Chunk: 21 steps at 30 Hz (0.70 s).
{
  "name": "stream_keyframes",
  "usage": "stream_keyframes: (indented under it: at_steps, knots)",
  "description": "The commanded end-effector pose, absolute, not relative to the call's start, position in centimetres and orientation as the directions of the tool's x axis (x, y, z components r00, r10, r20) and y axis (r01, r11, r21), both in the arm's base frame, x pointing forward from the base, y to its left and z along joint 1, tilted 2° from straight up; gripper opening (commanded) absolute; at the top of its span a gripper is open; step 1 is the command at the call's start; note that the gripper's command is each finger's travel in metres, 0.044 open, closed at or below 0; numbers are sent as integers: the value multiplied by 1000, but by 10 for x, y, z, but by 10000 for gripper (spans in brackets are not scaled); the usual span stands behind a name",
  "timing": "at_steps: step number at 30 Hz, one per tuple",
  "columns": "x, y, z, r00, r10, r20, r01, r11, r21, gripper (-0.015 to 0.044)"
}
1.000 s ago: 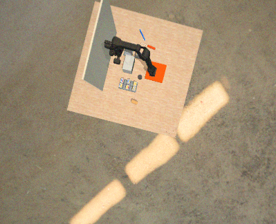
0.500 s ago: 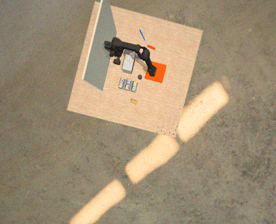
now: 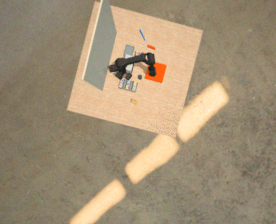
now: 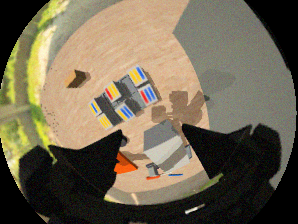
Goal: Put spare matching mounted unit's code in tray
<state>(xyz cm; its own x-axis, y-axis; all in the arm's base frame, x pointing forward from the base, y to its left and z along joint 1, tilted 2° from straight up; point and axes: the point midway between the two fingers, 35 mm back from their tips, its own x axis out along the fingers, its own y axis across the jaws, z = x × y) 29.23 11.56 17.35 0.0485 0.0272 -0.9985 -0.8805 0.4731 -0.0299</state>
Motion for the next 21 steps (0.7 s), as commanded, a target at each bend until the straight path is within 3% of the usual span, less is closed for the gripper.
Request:
stream_keyframes:
  at_steps: [1,3,9,14,21]
  knots:
    - [254,151,170,48,28,-998,-998,52,-46,440]
    - [247,157,169,47,28,-999,-998,-28,-47,440]
    - [247,157,169,47,28,-999,-998,-28,-47,440]
    - [246,156,146,47,28,-999,-998,-28,-47,309]
    - [241,155,129,46,28,-999,-999,-28,-47,300]
